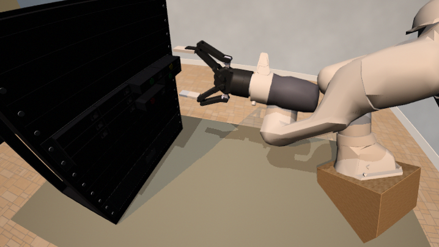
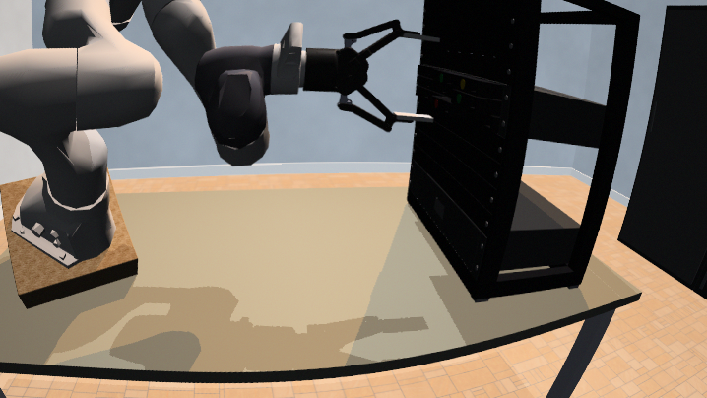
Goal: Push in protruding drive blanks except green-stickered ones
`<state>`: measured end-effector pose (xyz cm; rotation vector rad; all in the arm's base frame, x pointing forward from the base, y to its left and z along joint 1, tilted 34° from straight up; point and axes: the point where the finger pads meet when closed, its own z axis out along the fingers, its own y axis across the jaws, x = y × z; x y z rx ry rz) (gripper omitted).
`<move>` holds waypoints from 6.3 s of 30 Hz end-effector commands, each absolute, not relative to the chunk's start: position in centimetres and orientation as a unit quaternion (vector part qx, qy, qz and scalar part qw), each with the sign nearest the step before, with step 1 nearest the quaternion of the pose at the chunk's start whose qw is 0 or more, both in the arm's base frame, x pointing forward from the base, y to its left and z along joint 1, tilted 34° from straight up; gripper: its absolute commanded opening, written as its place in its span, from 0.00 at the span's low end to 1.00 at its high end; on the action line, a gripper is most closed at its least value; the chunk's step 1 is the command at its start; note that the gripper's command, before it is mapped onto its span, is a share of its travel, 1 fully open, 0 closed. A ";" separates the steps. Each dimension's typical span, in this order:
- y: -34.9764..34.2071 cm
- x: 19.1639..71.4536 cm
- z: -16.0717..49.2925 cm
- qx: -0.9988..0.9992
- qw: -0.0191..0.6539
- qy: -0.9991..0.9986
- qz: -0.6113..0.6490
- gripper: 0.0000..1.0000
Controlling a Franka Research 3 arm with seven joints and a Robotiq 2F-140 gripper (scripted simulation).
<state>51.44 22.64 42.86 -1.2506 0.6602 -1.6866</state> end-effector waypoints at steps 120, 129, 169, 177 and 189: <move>24.6 51.4 38.0 -0.506 0.455 0.268 -0.682 0.00; 26.2 51.3 34.3 -0.506 0.455 0.268 -0.682 0.00; 26.7 55.0 35.4 -0.506 0.455 0.268 -0.682 0.00; 26.7 55.0 35.4 -0.506 0.455 0.268 -0.682 0.00; 26.9 55.0 35.4 -0.506 0.455 0.268 -0.682 0.00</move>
